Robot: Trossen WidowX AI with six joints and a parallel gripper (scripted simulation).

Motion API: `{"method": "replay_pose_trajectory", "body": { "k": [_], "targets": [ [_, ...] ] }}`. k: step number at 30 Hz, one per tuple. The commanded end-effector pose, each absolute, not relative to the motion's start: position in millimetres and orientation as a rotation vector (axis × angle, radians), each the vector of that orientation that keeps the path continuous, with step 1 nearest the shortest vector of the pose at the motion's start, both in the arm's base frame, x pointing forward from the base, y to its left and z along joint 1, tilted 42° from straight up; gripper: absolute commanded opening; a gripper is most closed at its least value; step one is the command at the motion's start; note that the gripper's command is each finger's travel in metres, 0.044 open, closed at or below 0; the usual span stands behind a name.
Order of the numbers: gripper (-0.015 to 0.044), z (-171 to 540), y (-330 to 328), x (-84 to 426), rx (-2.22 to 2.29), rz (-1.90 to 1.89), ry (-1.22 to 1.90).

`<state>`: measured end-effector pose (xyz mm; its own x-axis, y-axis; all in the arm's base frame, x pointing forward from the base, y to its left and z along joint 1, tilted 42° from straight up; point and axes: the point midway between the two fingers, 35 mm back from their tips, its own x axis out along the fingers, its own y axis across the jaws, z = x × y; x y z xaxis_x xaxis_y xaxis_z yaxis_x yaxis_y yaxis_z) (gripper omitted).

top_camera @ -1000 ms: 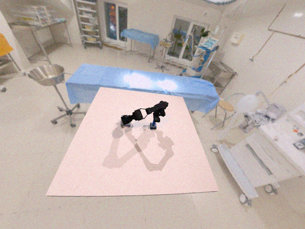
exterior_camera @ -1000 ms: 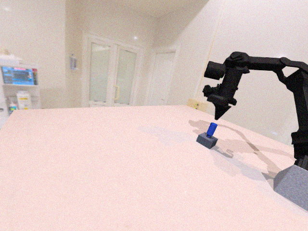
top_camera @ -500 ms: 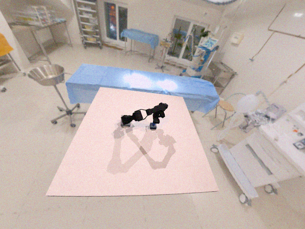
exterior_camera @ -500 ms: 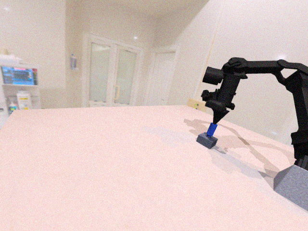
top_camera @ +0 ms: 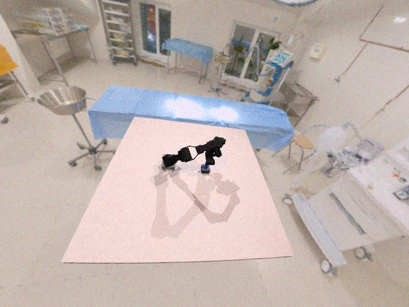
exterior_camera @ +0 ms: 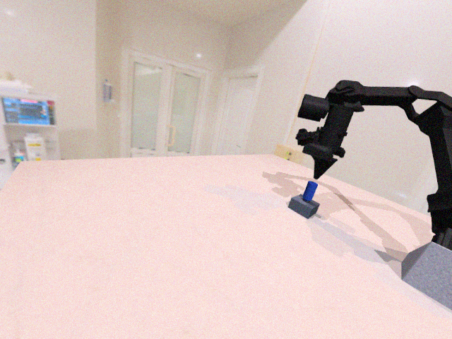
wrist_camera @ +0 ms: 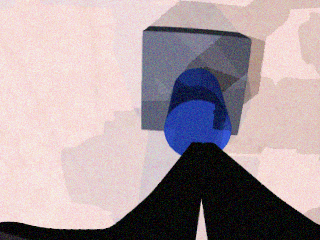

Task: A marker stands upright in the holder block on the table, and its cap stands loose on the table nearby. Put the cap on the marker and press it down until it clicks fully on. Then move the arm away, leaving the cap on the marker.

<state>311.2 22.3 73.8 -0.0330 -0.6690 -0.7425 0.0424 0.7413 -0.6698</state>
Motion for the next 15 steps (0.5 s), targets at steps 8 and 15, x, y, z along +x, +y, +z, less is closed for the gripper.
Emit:
{"method": "replay_pose_trajectory", "body": {
  "k": [8, 15],
  "targets": [
    [0.0026, 127.3, 74.1, 312.2, -0.590, -0.542, 1.497],
    [0.0210, 127.3, 74.1, 312.2, -0.590, -0.542, 1.497]
  ]
}}
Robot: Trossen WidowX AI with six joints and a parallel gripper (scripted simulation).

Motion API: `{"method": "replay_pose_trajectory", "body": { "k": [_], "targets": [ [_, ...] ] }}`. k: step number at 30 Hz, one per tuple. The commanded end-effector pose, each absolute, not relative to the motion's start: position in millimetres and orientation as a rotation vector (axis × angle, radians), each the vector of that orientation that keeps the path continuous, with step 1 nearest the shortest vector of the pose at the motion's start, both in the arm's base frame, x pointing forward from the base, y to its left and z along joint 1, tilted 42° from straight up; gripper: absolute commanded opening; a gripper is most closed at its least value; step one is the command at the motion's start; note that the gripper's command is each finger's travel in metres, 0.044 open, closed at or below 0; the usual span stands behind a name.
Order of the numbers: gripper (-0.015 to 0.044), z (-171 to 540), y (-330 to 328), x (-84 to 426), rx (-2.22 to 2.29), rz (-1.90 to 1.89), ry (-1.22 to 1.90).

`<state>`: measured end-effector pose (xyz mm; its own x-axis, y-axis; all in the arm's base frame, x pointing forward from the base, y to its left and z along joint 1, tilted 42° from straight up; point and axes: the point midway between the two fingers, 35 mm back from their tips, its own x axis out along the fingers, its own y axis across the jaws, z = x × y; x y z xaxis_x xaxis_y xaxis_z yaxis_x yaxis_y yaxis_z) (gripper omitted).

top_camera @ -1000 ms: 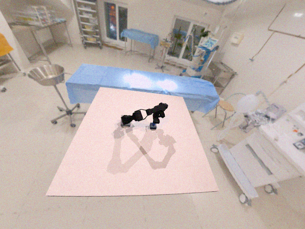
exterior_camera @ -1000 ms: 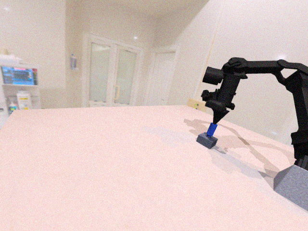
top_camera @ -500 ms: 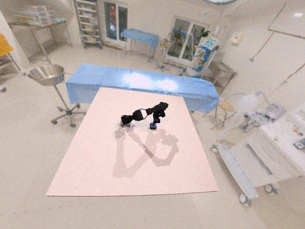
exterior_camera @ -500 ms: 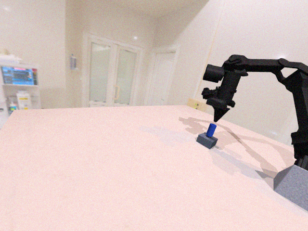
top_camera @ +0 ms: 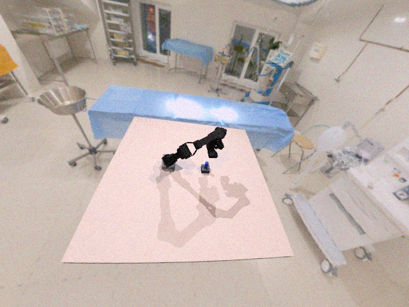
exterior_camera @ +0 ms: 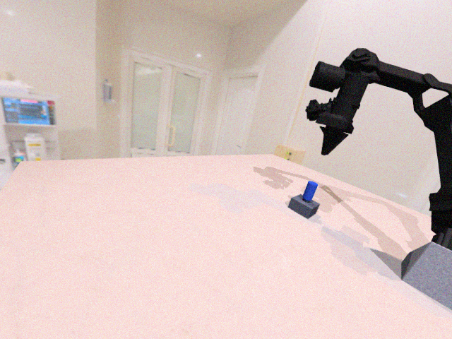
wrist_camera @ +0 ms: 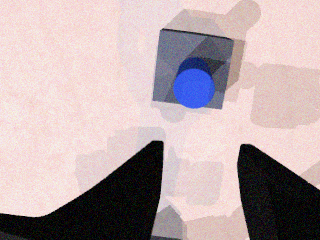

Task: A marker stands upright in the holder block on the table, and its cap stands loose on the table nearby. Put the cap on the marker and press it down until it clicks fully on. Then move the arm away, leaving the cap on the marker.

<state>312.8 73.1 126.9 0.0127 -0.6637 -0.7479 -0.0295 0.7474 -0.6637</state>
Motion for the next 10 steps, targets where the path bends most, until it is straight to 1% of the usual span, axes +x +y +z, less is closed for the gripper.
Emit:
{"method": "replay_pose_trajectory", "body": {
  "k": [1, 8, 9, 10],
  "targets": [
    [0.0236, 127.3, 74.1, 312.2, -0.590, -0.542, 1.497],
    [0.0420, 127.3, 74.1, 312.2, -0.590, -0.542, 1.497],
    [0.0440, 127.3, 74.1, 312.2, -0.590, -0.542, 1.497],
    [0.0440, 127.3, 74.1, 312.2, -0.590, -0.542, 1.497]
  ]
}}
